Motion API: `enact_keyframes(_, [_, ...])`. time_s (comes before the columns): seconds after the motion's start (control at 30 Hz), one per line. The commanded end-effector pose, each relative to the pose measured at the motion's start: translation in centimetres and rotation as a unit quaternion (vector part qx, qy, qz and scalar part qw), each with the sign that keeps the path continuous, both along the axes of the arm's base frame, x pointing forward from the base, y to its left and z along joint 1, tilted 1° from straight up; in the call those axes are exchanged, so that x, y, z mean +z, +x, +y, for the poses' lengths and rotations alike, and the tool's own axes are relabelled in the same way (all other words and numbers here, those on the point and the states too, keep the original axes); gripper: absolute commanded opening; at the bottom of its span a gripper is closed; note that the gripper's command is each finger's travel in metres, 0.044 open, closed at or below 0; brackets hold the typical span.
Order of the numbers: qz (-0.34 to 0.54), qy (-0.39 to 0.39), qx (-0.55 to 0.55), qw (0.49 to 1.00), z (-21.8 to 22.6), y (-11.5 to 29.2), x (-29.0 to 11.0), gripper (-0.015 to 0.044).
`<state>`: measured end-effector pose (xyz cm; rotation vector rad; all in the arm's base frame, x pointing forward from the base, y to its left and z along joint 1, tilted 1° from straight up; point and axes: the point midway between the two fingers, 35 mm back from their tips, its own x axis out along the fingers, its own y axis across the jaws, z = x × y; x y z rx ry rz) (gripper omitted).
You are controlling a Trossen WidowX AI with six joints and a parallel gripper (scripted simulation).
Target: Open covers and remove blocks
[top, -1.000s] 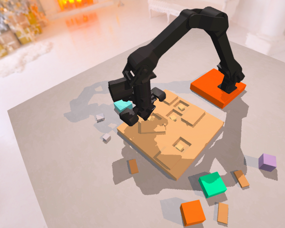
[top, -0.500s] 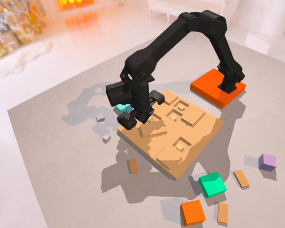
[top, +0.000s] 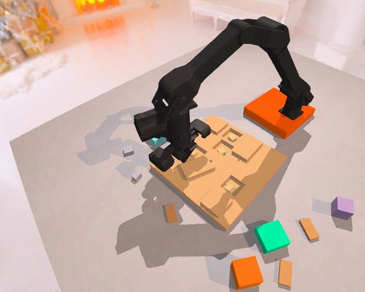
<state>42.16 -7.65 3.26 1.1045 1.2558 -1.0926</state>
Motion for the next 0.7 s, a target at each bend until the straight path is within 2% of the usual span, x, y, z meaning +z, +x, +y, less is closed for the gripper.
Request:
enact_keyframes(0.0, [0.003,0.001,0.0,1.0,0.6,0.4,-0.2,0.0])
enact_keyframes(0.67, [0.002,0.002,0.0,1.0,2.5,1.4,-0.2,0.0])
